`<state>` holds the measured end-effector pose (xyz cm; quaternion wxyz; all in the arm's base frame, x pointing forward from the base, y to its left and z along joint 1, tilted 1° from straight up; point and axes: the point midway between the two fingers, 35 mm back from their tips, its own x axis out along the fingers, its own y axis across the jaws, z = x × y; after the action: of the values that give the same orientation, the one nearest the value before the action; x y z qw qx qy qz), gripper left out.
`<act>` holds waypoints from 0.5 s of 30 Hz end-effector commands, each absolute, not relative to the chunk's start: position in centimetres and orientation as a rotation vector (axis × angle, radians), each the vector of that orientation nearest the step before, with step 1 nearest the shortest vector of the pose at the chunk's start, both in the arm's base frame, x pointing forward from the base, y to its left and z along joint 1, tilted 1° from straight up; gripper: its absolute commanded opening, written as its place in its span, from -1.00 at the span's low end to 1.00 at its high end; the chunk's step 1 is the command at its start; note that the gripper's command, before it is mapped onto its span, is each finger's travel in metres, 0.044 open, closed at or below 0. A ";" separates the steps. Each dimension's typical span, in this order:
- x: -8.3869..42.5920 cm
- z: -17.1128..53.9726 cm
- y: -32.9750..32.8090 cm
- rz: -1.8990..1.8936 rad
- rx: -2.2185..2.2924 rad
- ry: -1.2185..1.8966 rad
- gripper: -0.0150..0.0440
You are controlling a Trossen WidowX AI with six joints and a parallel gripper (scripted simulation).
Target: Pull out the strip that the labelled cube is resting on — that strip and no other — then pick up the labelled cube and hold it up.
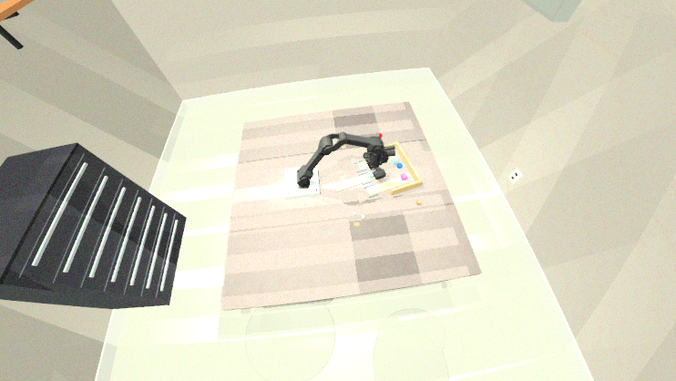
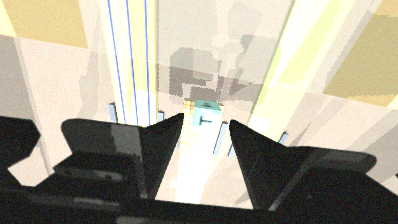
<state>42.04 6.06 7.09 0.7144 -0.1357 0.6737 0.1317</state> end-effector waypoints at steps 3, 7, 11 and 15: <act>41.9 5.9 6.0 0.286 -0.299 1.503 0.36; 41.9 5.2 6.0 0.286 -0.299 1.503 0.36; 41.9 4.6 6.0 0.286 -0.299 1.503 0.36; 41.9 4.3 6.0 0.286 -0.299 1.503 0.36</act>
<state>42.03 6.06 4.75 0.7134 -0.1352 0.6750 0.1313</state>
